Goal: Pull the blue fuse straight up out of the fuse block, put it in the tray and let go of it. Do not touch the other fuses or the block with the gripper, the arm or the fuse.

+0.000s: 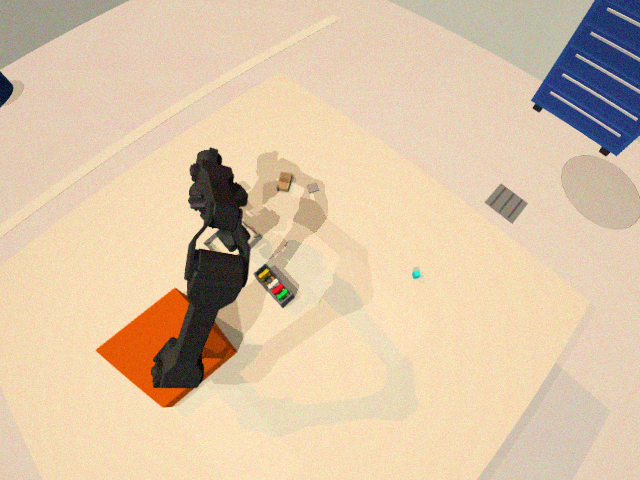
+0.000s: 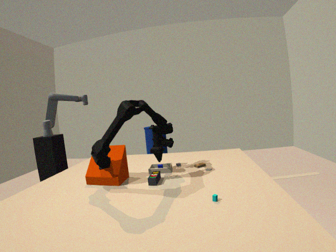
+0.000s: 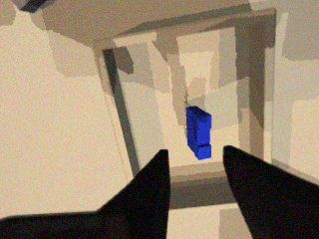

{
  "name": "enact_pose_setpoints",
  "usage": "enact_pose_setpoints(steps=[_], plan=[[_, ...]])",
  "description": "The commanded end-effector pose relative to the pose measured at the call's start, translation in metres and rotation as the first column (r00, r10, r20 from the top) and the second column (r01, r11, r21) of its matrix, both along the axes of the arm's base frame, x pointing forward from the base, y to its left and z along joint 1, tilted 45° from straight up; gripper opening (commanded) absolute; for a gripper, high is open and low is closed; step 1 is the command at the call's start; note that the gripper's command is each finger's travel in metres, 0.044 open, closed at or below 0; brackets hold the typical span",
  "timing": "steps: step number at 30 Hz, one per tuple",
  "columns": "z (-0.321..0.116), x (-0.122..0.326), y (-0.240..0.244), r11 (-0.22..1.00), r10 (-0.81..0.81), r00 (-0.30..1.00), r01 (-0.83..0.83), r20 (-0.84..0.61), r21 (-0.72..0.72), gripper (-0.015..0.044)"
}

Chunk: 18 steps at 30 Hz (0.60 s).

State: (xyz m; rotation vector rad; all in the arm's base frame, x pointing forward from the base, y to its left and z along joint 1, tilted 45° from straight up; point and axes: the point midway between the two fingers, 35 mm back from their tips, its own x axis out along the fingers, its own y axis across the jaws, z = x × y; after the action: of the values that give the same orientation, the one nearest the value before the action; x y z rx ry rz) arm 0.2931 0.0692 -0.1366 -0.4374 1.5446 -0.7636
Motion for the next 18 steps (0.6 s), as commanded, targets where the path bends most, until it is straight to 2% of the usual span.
enact_pose_setpoints(steps=[1,5,9,18], plan=[[0.000,0.000,0.000,1.000,-0.001,1.000,0.001,0.000,0.000,0.0236],[0.002,0.001,0.002,1.000,0.000,1.000,0.000,0.000,0.000,0.0330],[0.027,0.004,0.025,1.000,0.004,1.000,-0.004,-0.006,-0.004,0.0330],[0.027,0.004,0.025,1.000,0.004,1.000,-0.004,-0.006,-0.004,0.0330]])
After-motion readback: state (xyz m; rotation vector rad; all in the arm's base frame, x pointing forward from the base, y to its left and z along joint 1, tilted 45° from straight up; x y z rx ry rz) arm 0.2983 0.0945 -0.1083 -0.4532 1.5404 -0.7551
